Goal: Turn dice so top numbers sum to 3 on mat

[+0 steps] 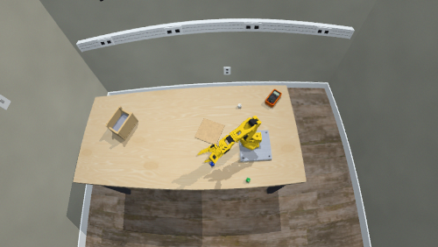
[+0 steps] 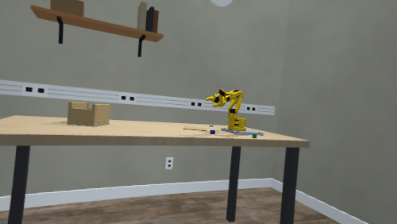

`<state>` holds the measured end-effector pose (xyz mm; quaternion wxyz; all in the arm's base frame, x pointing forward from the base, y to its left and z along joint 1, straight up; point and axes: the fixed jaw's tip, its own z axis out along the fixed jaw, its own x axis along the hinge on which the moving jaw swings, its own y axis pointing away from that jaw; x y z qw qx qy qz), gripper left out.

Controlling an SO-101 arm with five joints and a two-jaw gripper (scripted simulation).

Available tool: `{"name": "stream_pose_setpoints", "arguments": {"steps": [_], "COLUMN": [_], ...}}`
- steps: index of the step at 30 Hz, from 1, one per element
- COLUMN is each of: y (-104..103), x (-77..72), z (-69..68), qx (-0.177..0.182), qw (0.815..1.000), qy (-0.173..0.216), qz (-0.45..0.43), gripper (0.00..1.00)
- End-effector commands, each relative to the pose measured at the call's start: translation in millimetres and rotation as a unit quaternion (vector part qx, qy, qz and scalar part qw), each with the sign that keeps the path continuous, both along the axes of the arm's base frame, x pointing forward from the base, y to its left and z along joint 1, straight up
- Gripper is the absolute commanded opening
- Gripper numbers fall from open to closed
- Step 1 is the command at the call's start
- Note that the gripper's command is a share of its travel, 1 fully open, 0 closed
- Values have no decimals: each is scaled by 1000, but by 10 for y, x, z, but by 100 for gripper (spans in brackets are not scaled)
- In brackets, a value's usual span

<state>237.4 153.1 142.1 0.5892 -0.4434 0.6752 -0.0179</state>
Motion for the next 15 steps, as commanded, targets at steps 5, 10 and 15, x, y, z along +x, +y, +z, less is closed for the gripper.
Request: {"name": "stream_pose_setpoints", "arguments": {"steps": [5, 10, 15], "y": [-14, -50, -99], "x": [-2, -39, -95], "z": [-47, -65, -74], "qx": [-170, -243, -319], "qw": [983, 964, 935], "qy": [37, 48, 61], "qz": [61, 98, 146], "gripper": [28, 28, 28]}}
